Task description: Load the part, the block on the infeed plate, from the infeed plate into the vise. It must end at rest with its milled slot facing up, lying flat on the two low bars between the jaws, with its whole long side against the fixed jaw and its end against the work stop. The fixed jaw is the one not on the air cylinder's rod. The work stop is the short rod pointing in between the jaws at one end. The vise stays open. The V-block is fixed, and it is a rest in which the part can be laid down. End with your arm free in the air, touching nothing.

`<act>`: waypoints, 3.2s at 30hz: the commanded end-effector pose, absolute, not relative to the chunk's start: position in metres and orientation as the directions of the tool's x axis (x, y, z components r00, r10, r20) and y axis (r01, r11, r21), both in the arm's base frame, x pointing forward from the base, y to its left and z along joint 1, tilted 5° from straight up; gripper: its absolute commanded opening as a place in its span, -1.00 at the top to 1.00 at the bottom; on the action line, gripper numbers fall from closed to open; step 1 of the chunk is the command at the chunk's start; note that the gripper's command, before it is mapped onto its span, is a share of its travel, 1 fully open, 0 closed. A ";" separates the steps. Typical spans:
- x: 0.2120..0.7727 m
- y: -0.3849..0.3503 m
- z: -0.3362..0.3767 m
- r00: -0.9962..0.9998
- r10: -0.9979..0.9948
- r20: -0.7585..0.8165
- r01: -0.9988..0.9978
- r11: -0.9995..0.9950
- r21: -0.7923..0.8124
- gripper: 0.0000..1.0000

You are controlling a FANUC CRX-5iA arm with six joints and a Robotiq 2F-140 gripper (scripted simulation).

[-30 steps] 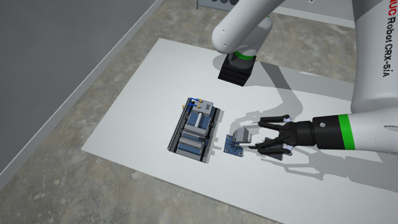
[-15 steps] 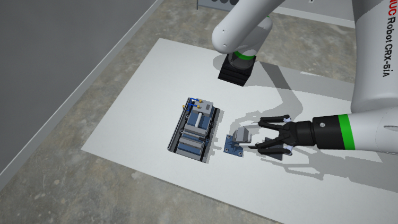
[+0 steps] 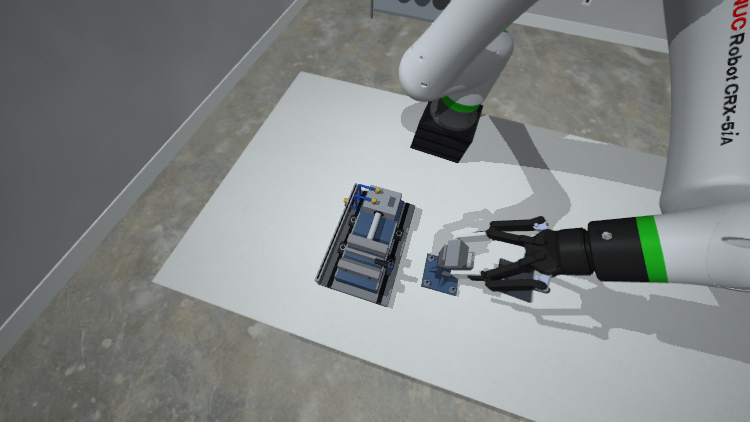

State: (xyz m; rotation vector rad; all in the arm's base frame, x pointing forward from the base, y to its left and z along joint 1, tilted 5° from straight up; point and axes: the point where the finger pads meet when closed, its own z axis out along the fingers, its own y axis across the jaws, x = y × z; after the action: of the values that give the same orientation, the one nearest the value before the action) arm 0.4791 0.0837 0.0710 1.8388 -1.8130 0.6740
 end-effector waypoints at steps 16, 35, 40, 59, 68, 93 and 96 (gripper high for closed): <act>0.479 0.083 0.069 0.007 -0.783 0.622 -1.000 -0.018 -0.011 -0.02; 0.479 0.082 0.070 0.009 -0.826 0.564 -1.000 -0.018 -0.011 -0.02; 0.479 0.081 0.071 0.009 -0.844 0.537 -1.000 -0.018 -0.011 -0.02; 0.479 0.078 0.072 0.012 -0.909 0.417 -1.000 -0.018 -0.011 -0.02; 0.479 0.076 0.073 0.013 -0.947 0.321 -1.000 -0.018 -0.011 -0.02; 0.479 0.070 0.075 0.017 -0.996 0.087 -1.000 -0.018 -0.010 -0.02; 0.479 0.069 0.075 0.017 -0.998 0.054 -1.000 -0.018 -0.011 -0.02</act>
State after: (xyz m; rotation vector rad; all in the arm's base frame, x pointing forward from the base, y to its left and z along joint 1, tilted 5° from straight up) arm 0.4791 0.0695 0.0746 2.2054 -2.1688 0.0988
